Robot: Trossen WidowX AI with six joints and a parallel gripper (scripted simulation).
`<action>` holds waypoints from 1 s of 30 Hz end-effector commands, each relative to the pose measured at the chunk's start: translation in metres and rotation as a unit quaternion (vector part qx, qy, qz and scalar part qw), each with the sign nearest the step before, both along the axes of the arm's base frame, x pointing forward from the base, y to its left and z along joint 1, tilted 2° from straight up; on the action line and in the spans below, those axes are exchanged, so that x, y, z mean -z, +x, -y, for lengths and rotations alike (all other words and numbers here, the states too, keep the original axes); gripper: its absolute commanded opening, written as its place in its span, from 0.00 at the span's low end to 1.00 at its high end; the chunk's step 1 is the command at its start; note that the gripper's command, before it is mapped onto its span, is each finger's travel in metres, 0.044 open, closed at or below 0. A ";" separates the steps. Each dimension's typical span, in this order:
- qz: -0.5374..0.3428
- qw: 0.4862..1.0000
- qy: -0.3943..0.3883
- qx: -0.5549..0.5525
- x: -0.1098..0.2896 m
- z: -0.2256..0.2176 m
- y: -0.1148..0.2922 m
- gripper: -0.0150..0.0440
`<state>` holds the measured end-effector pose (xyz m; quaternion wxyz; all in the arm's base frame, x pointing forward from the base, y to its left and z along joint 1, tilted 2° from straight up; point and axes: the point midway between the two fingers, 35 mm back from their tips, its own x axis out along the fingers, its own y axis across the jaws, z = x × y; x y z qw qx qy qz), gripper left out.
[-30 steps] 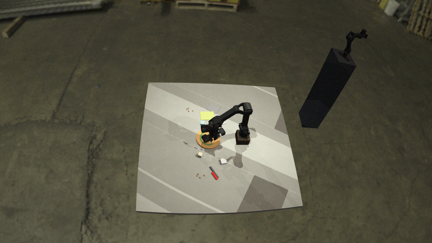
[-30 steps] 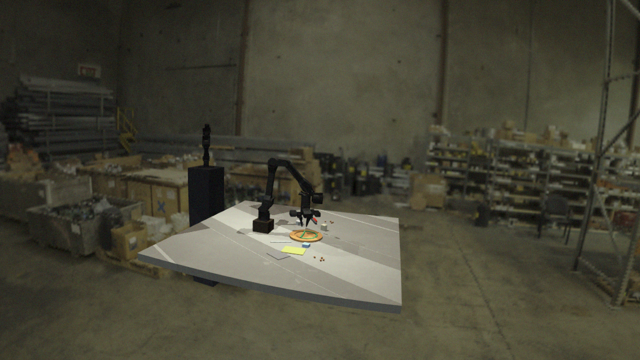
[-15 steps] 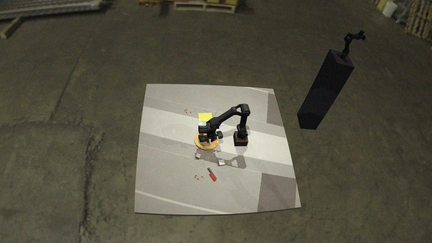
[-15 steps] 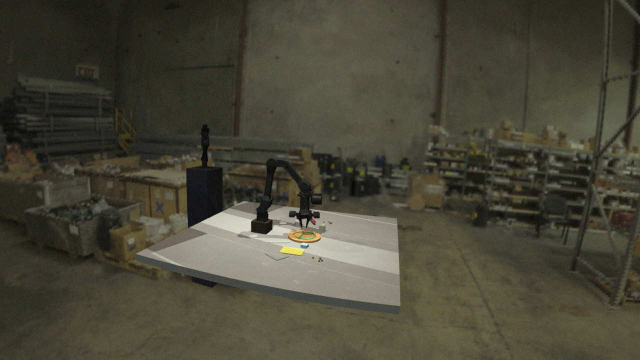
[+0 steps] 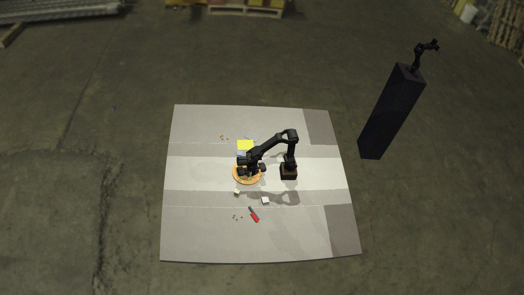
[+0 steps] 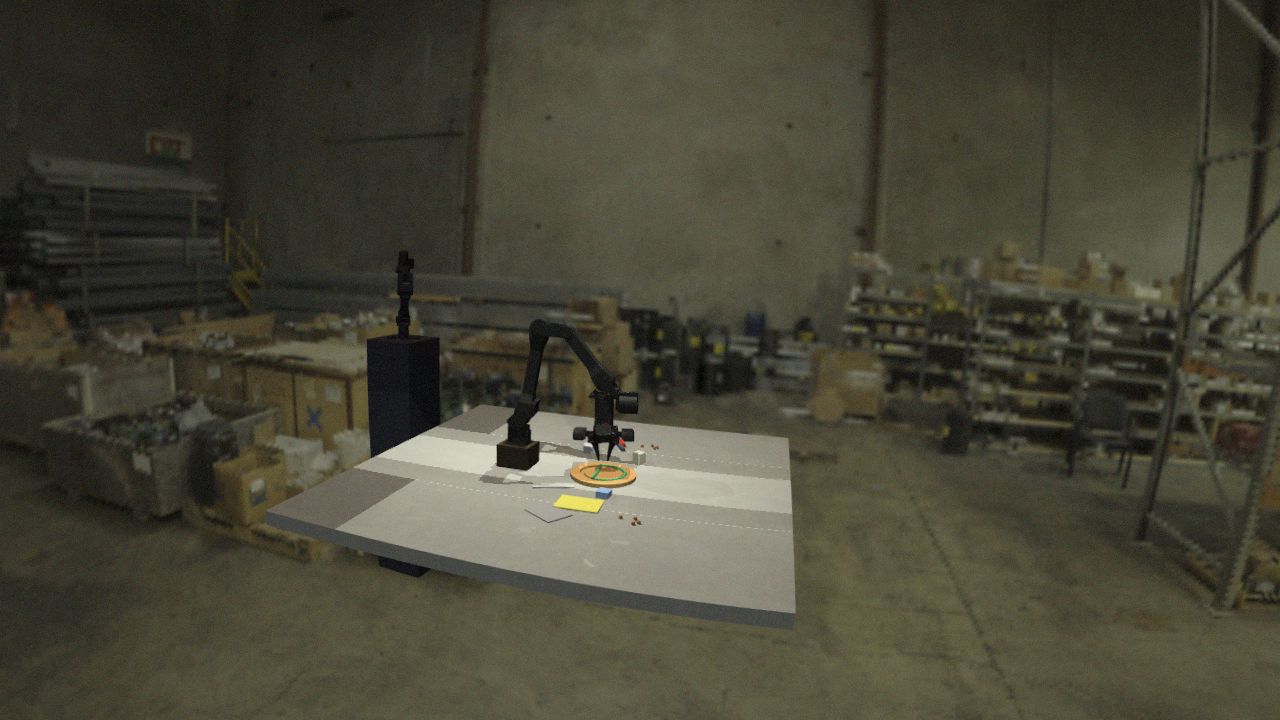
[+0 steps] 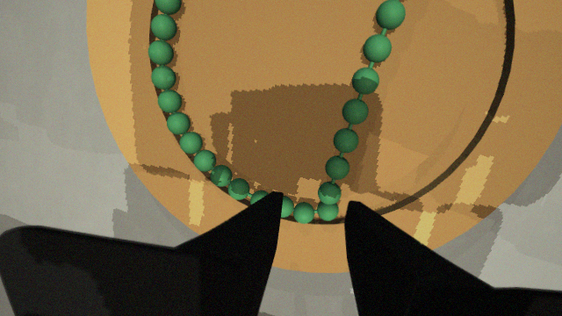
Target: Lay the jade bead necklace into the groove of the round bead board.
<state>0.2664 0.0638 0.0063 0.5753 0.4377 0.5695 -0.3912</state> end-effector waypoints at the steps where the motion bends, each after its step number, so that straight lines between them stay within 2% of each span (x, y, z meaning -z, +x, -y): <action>1: -0.008 1.000 -0.001 0.002 0.009 0.000 -0.004 0.46; 15: -0.010 1.000 -0.001 0.003 0.020 0.000 -0.006 0.46; 20: -0.008 1.000 -0.002 0.001 0.018 0.000 -0.004 0.25; 30: -0.008 1.000 -0.002 0.001 0.018 0.000 -0.004 0.25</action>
